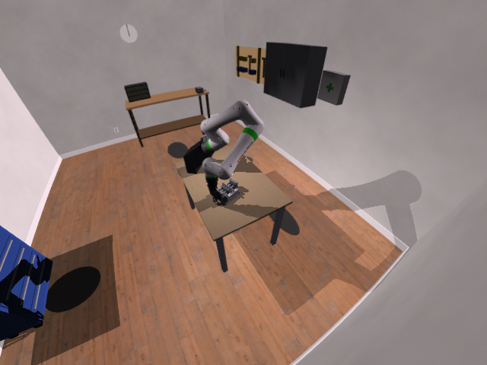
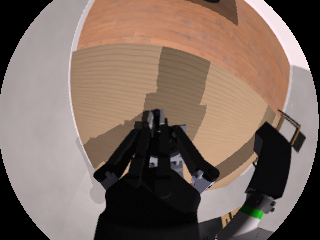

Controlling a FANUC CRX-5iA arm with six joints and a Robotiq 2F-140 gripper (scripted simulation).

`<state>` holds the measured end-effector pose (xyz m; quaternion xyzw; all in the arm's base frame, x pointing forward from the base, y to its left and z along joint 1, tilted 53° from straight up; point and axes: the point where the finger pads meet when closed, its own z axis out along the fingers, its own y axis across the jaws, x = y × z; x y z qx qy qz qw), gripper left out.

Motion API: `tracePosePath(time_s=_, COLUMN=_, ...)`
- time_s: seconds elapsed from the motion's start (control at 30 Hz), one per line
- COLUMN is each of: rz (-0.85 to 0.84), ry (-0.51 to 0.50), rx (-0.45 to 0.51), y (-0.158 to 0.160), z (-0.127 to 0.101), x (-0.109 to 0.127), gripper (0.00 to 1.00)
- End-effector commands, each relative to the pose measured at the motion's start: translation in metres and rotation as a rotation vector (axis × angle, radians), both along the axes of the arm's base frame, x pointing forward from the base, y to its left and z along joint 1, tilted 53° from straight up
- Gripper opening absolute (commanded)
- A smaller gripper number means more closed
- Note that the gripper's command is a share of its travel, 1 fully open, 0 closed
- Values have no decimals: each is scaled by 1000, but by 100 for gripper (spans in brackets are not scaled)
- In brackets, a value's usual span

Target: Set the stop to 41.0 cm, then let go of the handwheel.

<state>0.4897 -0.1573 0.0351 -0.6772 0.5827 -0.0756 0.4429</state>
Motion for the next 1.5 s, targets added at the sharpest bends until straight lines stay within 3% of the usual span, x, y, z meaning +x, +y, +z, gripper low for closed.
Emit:
tracePosePath(time_s=0.0, rz=0, ry=0, rx=0, y=1, z=-6, x=-5, gripper=4)
tracePosePath(time_s=0.33, rz=0, ry=0, rx=0, y=0, z=-17, x=-24, gripper=4)
tracePosePath(time_s=0.77, rz=0, ry=0, rx=0, y=-8, z=-16, x=-44, gripper=4)
tracePosePath(time_s=1.03, rz=0, ry=0, rx=0, y=-15, z=-9, x=-53, gripper=4)
tracePosePath(time_s=1.47, rz=0, ry=0, rx=0, y=-31, z=23, x=-55, gripper=4)
